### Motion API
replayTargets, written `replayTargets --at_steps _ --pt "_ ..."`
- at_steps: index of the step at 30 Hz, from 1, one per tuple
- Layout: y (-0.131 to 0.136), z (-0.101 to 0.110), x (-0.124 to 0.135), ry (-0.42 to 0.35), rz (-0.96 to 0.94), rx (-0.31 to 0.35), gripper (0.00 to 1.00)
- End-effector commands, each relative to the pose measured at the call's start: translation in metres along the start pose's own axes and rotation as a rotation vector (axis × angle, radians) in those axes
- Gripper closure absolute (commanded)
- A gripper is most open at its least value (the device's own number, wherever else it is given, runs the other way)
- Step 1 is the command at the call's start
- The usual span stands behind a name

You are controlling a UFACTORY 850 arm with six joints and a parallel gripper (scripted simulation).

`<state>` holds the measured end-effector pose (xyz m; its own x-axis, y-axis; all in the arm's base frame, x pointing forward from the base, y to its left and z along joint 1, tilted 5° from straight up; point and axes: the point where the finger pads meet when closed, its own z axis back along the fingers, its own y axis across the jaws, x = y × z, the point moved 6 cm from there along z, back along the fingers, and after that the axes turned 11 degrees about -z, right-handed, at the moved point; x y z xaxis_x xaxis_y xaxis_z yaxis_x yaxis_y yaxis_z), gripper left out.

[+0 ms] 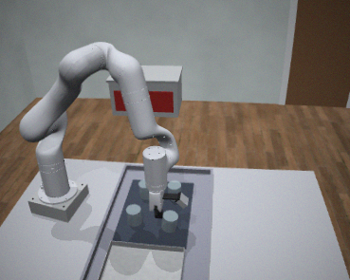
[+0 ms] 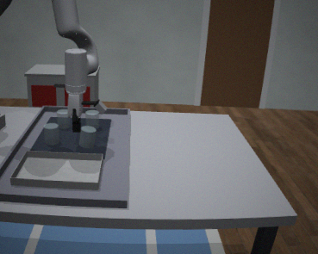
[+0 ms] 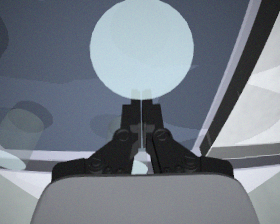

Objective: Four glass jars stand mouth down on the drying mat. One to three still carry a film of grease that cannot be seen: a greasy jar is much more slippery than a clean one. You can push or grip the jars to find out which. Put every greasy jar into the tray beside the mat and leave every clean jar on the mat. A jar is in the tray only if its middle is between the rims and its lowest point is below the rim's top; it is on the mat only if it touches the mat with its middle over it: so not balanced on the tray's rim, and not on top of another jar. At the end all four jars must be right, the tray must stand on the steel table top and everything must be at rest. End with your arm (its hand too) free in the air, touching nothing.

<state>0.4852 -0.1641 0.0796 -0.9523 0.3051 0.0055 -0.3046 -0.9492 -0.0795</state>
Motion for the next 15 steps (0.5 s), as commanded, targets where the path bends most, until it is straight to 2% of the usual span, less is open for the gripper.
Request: replayTargets --at_steps 1,15 --pt "-0.0001 0.0011 -0.0014 0.002 0.000 0.000 1.00" --pt "0.0006 0.0008 0.0020 0.002 0.000 0.000 1.00"
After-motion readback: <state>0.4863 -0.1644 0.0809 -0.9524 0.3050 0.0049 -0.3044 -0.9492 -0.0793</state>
